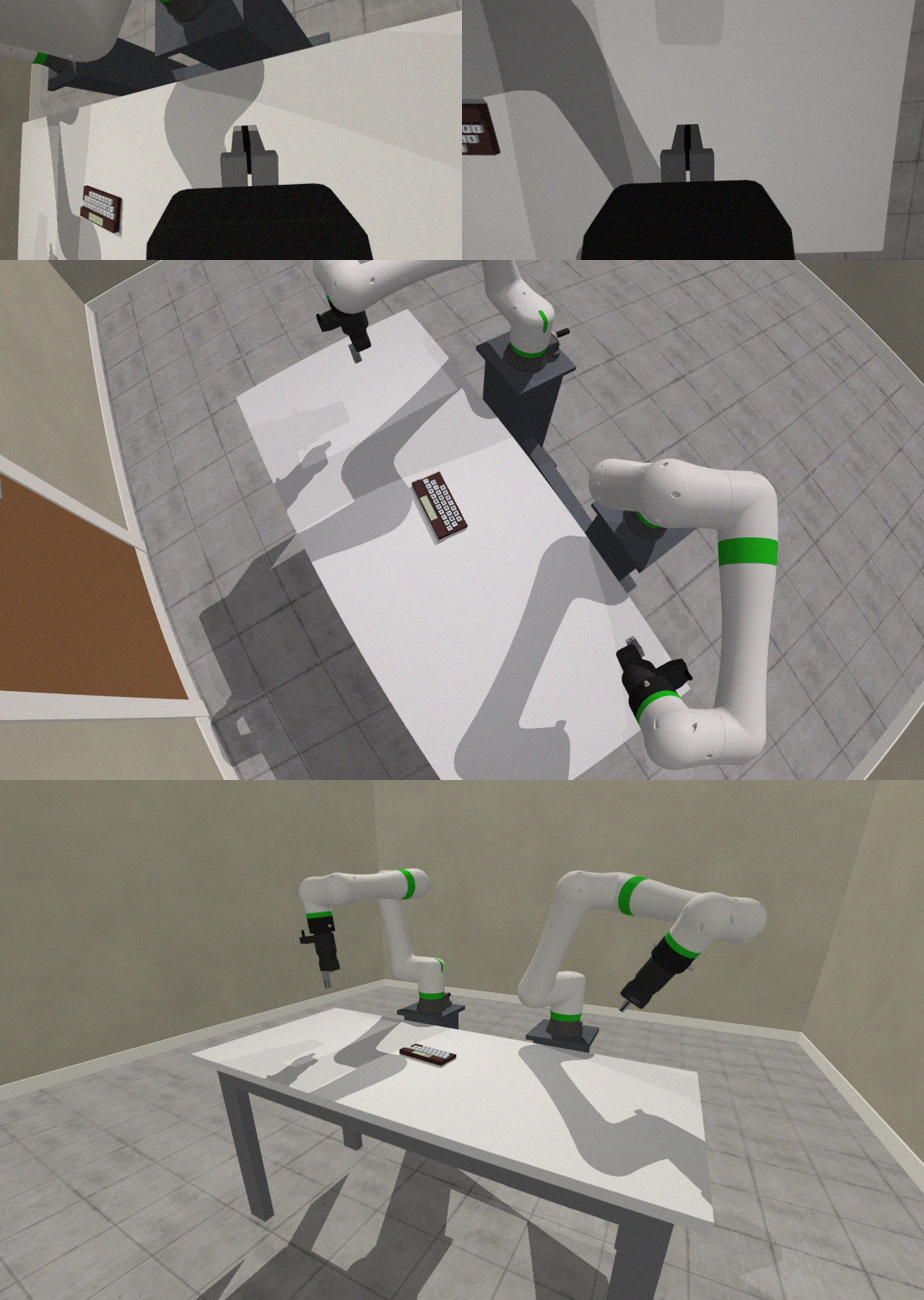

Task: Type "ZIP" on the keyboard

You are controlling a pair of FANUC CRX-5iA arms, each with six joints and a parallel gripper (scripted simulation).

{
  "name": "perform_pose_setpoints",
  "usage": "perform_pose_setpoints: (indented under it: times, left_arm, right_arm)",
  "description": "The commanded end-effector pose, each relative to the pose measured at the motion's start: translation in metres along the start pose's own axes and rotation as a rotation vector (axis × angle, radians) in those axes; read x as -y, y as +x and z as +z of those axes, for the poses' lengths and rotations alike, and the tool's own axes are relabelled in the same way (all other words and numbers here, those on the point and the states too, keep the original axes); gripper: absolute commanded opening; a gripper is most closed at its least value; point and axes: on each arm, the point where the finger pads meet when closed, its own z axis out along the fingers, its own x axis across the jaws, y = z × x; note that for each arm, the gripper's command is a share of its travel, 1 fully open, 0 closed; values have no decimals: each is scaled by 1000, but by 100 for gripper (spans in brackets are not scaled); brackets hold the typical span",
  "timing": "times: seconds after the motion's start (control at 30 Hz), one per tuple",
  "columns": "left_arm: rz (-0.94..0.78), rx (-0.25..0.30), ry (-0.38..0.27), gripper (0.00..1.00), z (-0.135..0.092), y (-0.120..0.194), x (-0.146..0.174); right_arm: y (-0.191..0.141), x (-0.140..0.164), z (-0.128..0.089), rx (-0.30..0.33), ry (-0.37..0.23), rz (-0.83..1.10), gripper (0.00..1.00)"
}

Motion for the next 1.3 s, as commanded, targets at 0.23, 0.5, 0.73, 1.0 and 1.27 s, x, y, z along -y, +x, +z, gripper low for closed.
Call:
perform_pose_setpoints:
  times: [0.23, 0.5, 0.73, 1.0, 1.27]
  left_arm:
    - [0, -1, -2, 17, -1, 0, 0]
    - [0, -1, -2, 17, -1, 0, 0]
    - [-56, -12, -31, 100, -6, 11, 10]
    - [-451, -71, -219, 100, -35, 79, 91]
    - [-796, -110, -368, 100, -50, 125, 173]
  right_arm:
    - [0, 0, -1, -1, 3, -1, 17]
    - [0, 0, -1, -1, 3, -1, 17]
    - [-2, 2, -1, 0, 1, 18, 0]
    - [-21, 13, 4, 7, -19, 193, 0]
    - [-44, 23, 10, 9, -44, 385, 0]
